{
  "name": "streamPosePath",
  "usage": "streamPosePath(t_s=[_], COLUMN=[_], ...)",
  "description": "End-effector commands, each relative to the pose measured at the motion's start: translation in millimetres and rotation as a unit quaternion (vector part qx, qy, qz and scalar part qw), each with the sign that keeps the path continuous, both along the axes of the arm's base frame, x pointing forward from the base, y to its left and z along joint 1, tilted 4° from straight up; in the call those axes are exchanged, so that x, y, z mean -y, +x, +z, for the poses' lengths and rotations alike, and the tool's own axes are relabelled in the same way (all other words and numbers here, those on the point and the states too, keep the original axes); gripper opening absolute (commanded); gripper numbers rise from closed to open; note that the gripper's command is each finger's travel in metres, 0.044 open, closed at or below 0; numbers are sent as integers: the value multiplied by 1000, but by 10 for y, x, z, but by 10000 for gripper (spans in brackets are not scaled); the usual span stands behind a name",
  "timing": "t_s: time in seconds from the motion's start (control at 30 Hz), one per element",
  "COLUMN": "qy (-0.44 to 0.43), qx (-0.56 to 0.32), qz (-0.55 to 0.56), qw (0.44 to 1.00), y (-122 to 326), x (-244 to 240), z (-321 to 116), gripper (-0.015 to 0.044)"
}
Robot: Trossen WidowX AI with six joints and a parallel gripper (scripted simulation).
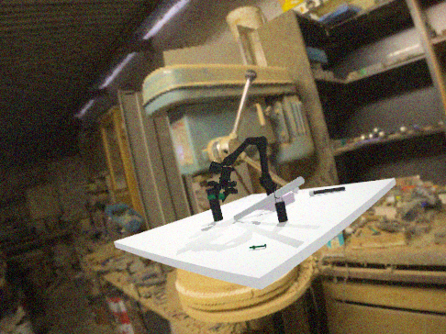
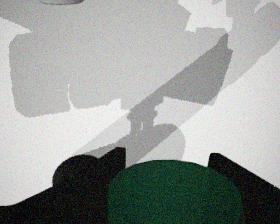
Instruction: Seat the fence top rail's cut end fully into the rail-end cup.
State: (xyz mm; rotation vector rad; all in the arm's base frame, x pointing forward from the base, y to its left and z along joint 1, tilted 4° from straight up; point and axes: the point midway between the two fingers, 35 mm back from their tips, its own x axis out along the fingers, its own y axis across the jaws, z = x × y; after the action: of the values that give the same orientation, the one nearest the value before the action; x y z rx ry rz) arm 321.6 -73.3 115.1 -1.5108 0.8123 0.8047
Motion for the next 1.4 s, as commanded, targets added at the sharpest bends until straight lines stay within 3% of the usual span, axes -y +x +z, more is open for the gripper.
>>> streamPosePath(t_s=[0.0, 1.1, 1.37], qy=[-1, -3, -3], qx=[-2, -3, -3], qz=[17, 31, 31], qw=[1000, 1000, 1000], y=[-34, -59, -59], x=[1, 4, 4], z=[1, -2, -2], gripper=[0, 0, 210])
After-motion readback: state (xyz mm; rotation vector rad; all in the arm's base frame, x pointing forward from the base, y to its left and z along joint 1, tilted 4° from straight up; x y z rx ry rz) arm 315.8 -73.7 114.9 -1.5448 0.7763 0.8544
